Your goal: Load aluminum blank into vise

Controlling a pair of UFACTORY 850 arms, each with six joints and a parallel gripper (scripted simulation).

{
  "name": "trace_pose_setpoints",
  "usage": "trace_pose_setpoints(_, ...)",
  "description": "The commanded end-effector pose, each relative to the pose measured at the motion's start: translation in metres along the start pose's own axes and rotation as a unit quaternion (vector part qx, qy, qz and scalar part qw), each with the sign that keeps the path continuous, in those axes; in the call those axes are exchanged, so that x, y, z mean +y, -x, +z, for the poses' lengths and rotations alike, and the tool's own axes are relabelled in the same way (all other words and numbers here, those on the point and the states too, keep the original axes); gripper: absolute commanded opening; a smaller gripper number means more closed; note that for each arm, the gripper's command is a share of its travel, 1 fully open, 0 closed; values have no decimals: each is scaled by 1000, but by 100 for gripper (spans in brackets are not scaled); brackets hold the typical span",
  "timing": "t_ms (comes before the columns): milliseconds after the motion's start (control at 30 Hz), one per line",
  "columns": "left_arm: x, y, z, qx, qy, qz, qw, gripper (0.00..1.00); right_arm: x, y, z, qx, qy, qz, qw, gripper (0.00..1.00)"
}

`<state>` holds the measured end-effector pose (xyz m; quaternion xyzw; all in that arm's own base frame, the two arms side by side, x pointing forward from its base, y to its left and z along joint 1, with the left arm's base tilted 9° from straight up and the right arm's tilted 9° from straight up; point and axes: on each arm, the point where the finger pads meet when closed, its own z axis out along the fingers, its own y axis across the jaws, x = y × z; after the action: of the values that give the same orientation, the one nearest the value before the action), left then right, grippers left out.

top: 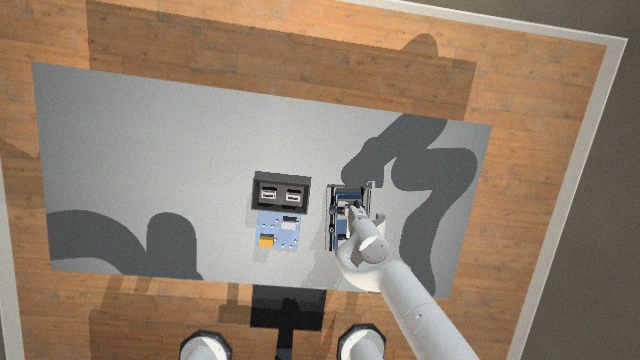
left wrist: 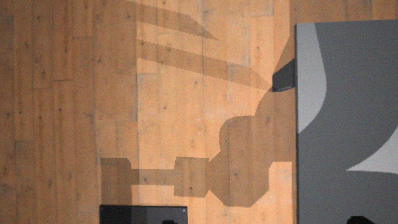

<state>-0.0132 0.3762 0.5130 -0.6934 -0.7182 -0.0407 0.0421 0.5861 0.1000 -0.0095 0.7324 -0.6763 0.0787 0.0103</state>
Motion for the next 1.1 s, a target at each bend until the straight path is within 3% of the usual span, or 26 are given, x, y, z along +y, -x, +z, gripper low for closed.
trace_pose_setpoints(0, 0, 0, -1, 1, 0, 0, 1000, 100, -1, 0, 1, 0, -1, 0, 1000, 0)
trace_pose_setpoints(1067, 0, 0, -1, 1, 0, 0, 1000, 100, -1, 0, 4, 0, -1, 0, 1000, 0)
